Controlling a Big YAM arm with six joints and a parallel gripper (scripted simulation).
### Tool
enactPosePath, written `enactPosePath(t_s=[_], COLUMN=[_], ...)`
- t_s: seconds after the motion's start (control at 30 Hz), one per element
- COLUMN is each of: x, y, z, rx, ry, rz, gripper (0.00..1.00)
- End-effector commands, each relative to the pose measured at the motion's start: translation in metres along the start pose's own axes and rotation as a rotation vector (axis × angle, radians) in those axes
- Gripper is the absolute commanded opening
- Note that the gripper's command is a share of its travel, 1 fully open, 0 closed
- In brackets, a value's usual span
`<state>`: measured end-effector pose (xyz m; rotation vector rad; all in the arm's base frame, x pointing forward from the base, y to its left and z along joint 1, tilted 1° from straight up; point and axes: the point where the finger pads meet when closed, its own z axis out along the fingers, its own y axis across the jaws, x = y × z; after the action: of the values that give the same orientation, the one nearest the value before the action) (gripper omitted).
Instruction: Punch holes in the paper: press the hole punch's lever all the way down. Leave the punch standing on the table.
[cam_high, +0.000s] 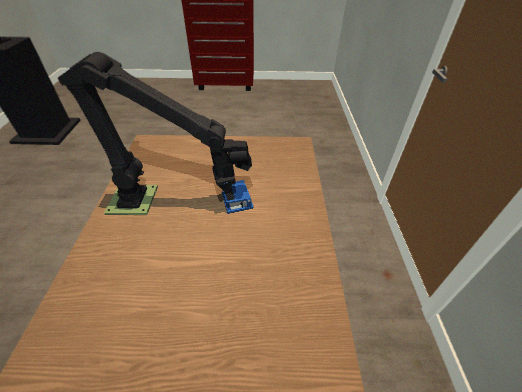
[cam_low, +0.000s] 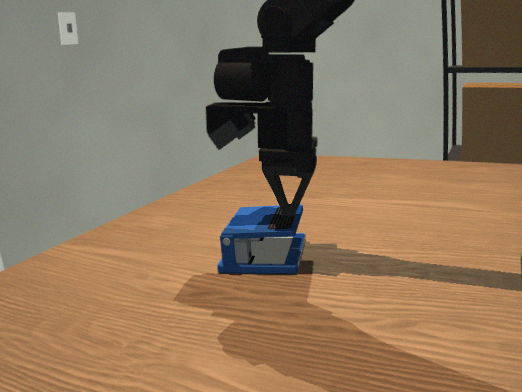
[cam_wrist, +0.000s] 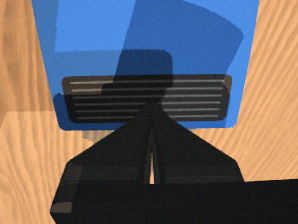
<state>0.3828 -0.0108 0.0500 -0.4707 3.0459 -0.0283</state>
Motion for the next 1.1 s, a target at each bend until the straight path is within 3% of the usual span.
enactPosePath(t_s=[0.0, 1.07], x=[0.0239, 0.0281], y=[0.0019, 0.0025], z=[0.0284, 0.0312], rx=[-0.027, -0.027], ry=[0.085, 0.085], rz=[0.003, 0.002], gripper=[0.0, 0.0])
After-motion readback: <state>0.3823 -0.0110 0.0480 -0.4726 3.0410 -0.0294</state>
